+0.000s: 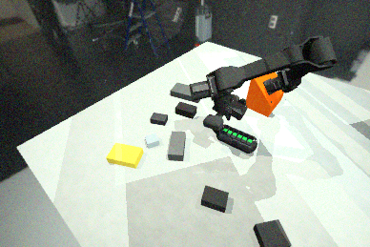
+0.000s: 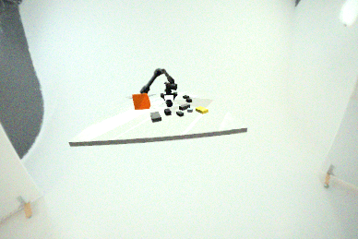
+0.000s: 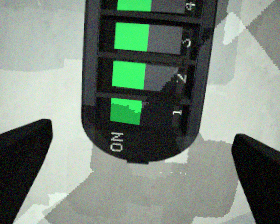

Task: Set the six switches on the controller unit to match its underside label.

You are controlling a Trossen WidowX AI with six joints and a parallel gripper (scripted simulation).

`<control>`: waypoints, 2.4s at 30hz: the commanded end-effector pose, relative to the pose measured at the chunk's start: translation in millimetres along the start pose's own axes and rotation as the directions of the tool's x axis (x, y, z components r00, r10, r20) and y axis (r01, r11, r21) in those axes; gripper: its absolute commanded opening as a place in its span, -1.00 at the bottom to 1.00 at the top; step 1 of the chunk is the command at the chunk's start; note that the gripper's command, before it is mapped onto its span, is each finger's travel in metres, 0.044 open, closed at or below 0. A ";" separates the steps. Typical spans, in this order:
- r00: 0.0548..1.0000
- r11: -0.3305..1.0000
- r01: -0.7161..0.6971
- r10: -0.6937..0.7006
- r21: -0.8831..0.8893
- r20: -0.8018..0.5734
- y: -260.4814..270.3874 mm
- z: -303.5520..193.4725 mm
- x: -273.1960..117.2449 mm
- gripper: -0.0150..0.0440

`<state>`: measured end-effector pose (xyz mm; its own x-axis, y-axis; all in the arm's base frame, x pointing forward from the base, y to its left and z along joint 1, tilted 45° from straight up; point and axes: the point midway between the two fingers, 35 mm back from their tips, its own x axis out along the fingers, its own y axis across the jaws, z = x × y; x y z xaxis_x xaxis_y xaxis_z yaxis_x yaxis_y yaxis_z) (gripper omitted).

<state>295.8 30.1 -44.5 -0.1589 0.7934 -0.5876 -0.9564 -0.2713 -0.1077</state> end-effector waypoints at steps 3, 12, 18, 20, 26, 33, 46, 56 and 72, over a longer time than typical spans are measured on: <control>1.000 1.000 0.000 0.000 0.007 0.007 0.5 -0.6 10.6 1.00; 1.000 1.000 0.000 0.000 0.007 0.008 1.3 -2.4 25.0 1.00; 1.000 1.000 0.000 0.000 0.006 0.009 1.5 -2.6 27.2 0.73; 1.000 1.000 0.000 0.000 0.006 0.009 1.5 -2.6 27.2 0.62; 1.000 1.000 0.000 0.000 0.006 0.009 1.5 -2.6 27.2 0.62; 1.000 1.000 0.000 0.000 0.006 0.009 1.5 -2.6 27.2 0.62; 1.000 1.000 0.000 0.000 0.007 0.002 1.4 1.0 21.4 0.65; 1.000 1.000 0.000 0.000 0.007 -0.015 1.4 5.6 14.5 0.65; 0.999 1.000 0.000 0.001 0.007 -0.049 1.3 13.9 4.3 0.65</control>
<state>291.0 41.2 -39.4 -0.1477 0.7683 -0.6228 -0.9563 -0.2715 -0.1081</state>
